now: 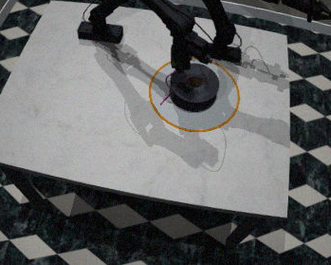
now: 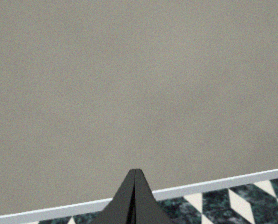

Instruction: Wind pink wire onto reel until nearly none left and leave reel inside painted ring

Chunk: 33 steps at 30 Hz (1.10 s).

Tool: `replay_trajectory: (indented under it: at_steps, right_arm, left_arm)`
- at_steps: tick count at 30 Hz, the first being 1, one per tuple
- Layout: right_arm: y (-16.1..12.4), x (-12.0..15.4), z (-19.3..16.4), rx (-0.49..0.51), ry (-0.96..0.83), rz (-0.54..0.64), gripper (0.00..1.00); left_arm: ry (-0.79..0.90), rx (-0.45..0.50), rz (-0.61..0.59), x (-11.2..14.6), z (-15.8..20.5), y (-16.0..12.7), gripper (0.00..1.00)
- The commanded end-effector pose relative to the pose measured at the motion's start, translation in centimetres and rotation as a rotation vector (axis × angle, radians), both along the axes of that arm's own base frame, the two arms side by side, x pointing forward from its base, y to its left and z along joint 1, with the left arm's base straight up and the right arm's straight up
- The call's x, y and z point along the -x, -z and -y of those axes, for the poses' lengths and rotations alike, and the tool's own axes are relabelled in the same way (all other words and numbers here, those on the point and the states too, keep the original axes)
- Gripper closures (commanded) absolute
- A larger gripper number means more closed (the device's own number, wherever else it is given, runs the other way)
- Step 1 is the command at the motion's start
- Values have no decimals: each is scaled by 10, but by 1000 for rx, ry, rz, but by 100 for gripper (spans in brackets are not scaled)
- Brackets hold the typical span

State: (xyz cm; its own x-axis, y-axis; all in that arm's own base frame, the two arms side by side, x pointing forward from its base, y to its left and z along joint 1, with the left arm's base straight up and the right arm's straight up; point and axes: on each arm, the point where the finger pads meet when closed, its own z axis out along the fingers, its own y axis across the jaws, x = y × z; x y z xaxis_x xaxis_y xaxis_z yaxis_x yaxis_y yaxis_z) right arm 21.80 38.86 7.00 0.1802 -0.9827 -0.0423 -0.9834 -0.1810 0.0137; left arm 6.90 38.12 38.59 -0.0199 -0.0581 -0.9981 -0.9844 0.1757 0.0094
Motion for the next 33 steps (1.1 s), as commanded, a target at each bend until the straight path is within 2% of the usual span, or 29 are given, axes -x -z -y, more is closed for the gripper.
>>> replay_trajectory:
  at_steps: [1, 15, 17, 27, 33]
  right_arm:
    - [-14, -9, -11, -133, 2, 32, 100]
    - [-9, -9, 20, -439, 34, 50, 100]
    - [-9, -9, 20, -439, 34, 50, 100]
    - [-6, -4, 45, -616, 53, 61, 100]
    - [-9, -5, 51, -666, 59, 64, 100]
  left_arm:
    - [1, -58, 20, 3, 5, -21, 100]
    - [1, -58, 20, 3, 5, -21, 100]
    - [1, -58, 20, 3, 5, -21, 100]
    - [1, -58, 20, 3, 5, -21, 100]
    - [1, -58, 20, 3, 5, -21, 100]
